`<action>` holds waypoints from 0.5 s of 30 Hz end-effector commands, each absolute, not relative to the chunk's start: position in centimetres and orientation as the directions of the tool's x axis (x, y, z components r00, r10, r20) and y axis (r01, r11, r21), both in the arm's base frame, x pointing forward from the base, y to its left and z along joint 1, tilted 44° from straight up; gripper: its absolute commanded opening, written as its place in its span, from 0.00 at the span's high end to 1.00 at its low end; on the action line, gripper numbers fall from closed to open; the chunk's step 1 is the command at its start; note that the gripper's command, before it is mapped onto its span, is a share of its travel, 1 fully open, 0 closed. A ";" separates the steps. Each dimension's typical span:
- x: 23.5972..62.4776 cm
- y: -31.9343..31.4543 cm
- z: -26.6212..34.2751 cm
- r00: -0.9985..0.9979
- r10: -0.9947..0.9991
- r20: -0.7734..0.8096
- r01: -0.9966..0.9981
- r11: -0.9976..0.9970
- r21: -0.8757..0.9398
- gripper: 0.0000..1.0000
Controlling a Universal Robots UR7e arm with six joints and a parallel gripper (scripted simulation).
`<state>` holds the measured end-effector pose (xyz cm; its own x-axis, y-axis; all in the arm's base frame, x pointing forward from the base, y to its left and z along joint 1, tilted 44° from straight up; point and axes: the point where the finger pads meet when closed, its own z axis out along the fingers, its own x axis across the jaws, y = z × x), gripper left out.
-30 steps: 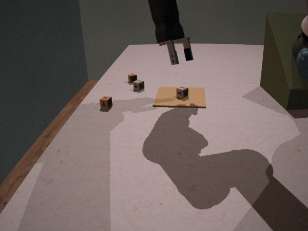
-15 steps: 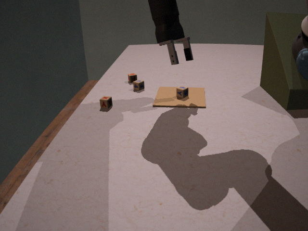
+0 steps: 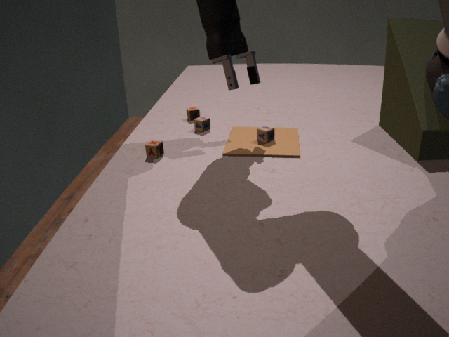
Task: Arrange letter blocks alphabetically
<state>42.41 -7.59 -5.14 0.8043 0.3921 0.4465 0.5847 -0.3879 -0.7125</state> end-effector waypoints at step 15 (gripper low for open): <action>50.9 -12.1 -9.8 0.804 0.392 0.447 0.585 -0.389 -0.711 0.00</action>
<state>50.17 -11.72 -9.42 0.8039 0.3922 0.4471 0.5852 -0.3881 -0.7120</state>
